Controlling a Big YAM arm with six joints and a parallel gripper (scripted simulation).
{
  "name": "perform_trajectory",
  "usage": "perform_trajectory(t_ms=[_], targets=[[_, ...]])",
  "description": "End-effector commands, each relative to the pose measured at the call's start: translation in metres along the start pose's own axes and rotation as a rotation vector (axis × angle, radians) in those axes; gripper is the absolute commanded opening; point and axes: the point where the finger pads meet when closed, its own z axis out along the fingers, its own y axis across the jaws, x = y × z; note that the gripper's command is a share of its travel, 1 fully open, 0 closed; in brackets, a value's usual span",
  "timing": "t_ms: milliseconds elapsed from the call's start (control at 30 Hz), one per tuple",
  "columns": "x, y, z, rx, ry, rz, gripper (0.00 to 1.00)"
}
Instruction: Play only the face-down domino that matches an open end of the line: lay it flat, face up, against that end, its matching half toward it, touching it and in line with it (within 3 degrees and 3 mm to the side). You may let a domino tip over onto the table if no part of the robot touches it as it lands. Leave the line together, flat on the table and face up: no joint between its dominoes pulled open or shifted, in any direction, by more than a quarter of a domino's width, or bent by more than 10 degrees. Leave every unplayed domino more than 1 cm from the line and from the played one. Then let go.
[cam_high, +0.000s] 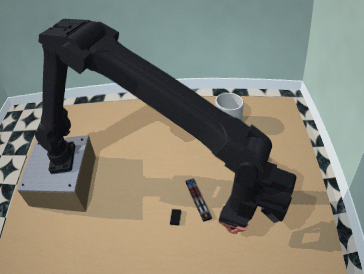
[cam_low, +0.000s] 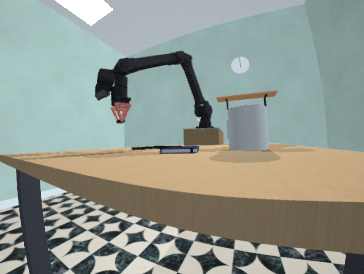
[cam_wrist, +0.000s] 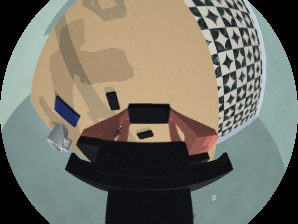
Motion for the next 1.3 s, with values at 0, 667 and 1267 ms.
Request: perform_trajectory(t_ms=[0, 667, 1267], targets=[[-0.011, 0.004, -0.007, -0.004, -0.024, -0.014, 0.49], [-0.018, 0.007, -0.007, -0.006, -0.037, -0.048, 0.49], [-0.021, 0.008, -0.006, -0.012, -0.349, -0.045, 0.49]])
